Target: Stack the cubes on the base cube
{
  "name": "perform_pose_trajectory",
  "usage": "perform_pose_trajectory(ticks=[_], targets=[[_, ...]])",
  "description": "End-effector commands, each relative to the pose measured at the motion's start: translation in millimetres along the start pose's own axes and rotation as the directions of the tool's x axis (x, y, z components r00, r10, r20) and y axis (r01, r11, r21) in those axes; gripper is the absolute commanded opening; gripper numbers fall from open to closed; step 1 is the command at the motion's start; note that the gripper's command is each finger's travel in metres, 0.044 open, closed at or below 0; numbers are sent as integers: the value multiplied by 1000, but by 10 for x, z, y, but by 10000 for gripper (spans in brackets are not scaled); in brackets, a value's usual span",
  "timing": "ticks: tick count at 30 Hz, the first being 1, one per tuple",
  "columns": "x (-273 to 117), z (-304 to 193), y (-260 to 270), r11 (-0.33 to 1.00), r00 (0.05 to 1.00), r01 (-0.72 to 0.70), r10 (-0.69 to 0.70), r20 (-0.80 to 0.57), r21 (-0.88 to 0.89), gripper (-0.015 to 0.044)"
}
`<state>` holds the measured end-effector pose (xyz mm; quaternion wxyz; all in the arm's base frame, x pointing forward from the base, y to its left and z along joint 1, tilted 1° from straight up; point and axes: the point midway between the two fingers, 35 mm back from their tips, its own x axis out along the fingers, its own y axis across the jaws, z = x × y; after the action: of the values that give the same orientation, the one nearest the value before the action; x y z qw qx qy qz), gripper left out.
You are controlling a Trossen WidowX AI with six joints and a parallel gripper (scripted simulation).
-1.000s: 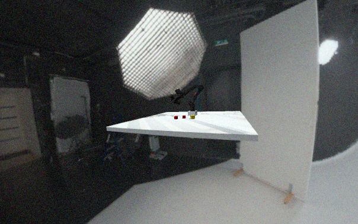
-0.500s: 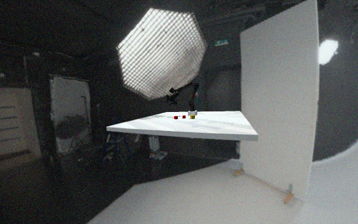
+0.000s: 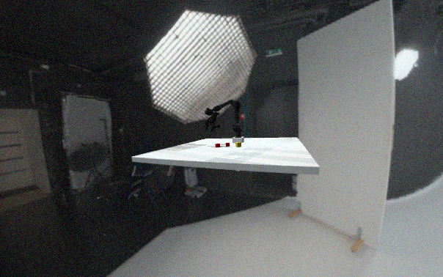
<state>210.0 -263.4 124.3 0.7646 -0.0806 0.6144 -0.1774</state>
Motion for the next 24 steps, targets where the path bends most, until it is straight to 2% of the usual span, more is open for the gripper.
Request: perform_pose_trajectory(ticks=[1,11,24], targets=[[28,476,558,962,978,-179,196,-68,207,265],[-80,838,1284,867,915,-234,350,-203,440,265],[-28,835,1314,866,913,-233,351,-206,443,265]])
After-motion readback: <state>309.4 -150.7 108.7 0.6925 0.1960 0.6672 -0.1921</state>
